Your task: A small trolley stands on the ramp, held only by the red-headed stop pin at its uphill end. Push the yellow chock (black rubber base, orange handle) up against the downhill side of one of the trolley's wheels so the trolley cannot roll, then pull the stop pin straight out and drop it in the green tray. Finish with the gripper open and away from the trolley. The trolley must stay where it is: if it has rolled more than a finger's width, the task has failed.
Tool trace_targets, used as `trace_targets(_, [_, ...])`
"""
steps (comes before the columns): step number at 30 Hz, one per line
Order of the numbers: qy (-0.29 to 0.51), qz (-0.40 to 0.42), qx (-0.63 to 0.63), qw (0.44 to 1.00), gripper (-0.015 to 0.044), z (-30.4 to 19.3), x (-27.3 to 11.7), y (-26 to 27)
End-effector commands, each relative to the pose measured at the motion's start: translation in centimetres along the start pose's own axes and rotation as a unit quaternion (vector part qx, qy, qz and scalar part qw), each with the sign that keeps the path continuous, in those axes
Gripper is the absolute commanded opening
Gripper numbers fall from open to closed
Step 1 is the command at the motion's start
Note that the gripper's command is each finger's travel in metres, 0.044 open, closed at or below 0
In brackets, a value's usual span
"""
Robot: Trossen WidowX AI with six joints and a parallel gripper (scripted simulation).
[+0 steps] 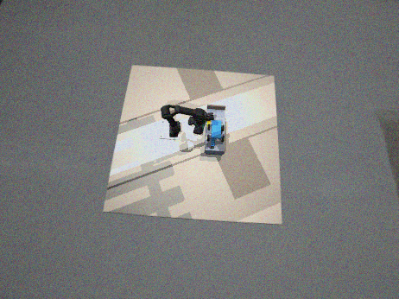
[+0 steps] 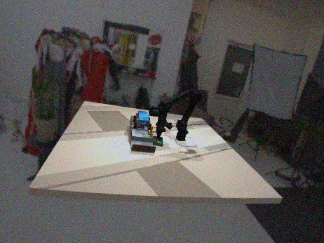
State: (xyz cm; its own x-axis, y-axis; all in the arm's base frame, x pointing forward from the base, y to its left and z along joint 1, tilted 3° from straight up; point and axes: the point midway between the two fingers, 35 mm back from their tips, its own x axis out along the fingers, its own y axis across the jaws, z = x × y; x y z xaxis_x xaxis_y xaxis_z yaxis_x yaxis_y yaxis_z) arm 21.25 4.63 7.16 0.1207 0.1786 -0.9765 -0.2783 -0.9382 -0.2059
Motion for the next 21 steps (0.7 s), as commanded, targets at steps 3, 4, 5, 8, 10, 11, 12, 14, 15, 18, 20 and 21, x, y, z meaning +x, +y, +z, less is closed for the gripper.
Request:
trace_targets(3, [0.0, -0.002, -0.002, 1.0, 0.019, 0.1, 0.3, 0.2])
trace_targets(4, [0.0, -0.002, -0.002, 1.0, 0.019, 0.1, 0.3, 0.2])
trace_targets(5, [0.0, -0.002, -0.002, 1.0, 0.019, 0.1, 0.3, 0.2])
trace_targets(8, [0.0, 0.0, 0.0, 1.0, 0.0269, 0.1, 0.2, 0.2])
trace_targets(10, [0.0, 0.0, 0.0, 1.0, 0.0321, 0.1, 0.2, 0.2])
trace_targets(11, [0.0, 0.0, 0.0, 1.0, 0.034, 0.1, 0.2, 0.2])
trace_targets(12, [0.0, 0.0, 0.0, 1.0, 0.034, 0.1, 0.2, 0.2])
trace_targets(14, [0.0, 0.0, 0.0, 1.0, 0.034, 0.1, 0.2, 0.2])
trace_targets(15, [0.0, 0.0, 0.0, 1.0, 0.034, 0.1, 0.2, 0.2])
trace_targets(18, [0.0, 0.0, 0.0, 1.0, 0.034, 0.0, -0.2, 0.1])
trace_targets(20, [0.0, -0.001, -0.001, 1.0, 0.034, 0.0, -1.0, 0.0])
trace_targets(21, [0.0, -0.001, -0.002, 1.0, 0.034, 0.1, -1.4, 0.0])
